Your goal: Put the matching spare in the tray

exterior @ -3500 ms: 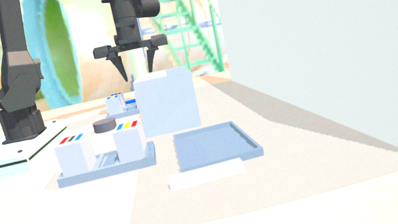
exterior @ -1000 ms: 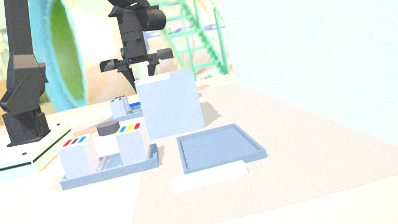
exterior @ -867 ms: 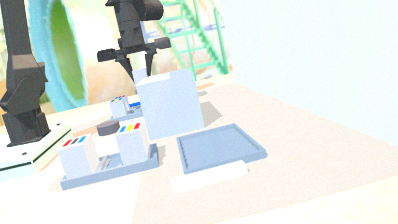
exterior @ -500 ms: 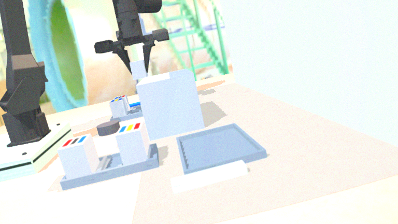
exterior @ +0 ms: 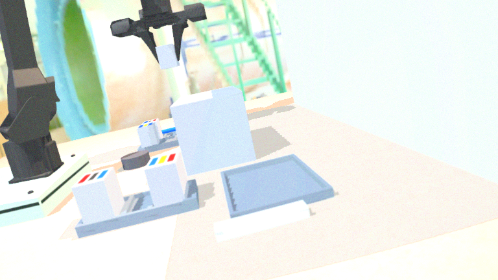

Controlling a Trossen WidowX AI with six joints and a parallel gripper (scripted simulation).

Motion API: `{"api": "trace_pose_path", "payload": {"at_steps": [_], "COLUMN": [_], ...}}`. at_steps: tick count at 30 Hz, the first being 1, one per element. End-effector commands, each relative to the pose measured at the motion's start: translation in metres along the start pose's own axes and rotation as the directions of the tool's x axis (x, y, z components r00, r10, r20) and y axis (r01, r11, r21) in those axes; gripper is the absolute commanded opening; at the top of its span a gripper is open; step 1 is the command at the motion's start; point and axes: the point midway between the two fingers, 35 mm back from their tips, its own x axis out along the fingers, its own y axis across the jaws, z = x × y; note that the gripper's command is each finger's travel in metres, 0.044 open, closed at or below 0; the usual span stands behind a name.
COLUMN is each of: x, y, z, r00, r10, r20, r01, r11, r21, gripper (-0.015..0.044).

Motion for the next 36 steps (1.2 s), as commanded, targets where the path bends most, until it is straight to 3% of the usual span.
{"api": "trace_pose_path", "payload": {"at_steps": [1,36], "x": [-0.003,-0.008], "y": [-0.006,-0.116], "z": [-0.005,-0.157], "r00": [1.000,1.000], "r10": [-0.002,-0.006], "r20": [-0.005,-0.009], "r01": [0.002,0.006], "r11": [1.000,1.000], "r21": [-0.003,-0.003], "gripper": [0.0000,0.0000]}}
